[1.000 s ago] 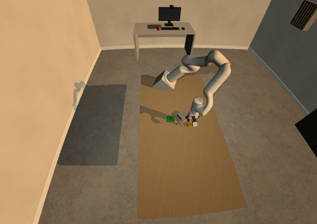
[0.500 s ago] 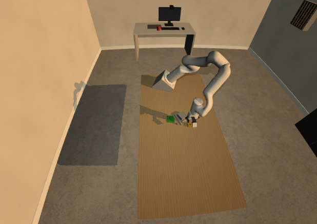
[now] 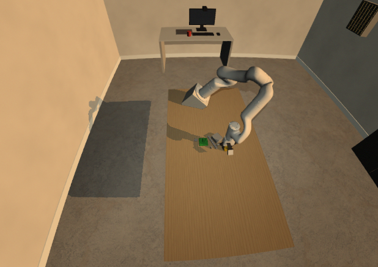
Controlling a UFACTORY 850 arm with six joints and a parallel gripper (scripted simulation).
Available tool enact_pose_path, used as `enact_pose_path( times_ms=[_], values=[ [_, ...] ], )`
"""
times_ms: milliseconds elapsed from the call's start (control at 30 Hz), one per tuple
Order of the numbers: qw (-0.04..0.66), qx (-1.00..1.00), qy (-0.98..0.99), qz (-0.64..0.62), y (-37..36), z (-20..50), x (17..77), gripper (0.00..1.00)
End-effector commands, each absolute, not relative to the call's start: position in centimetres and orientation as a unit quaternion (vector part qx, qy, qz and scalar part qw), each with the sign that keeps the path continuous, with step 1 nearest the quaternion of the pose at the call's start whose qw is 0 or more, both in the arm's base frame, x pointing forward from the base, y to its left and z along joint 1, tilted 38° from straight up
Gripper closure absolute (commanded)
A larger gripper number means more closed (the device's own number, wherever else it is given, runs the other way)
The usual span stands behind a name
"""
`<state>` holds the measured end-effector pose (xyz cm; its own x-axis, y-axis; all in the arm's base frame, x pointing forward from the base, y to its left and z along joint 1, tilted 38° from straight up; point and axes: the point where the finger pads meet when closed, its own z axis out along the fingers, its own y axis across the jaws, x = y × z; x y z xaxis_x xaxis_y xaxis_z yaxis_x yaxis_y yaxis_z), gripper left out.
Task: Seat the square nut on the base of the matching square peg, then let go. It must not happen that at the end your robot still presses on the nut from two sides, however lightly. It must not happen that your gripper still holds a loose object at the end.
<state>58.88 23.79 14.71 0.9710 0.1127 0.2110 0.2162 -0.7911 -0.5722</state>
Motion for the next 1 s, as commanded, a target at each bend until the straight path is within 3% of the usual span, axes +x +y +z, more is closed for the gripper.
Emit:
enact_pose_path(
  times_ms=[0, 167, 200, 967],
  values=[
    [0.311, -0.943, -0.087, -0.085, 24.52, 13.76, 59.14, 0.40],
    [0.311, -0.943, -0.087, -0.085, 24.57, 13.69, 59.14, 0.40],
    [0.311, -0.943, -0.087, -0.085, 24.57, 13.69, 59.14, 1.00],
    [0.311, -0.943, -0.087, -0.085, 24.53, 13.73, 59.14, 1.00]
  ],
)
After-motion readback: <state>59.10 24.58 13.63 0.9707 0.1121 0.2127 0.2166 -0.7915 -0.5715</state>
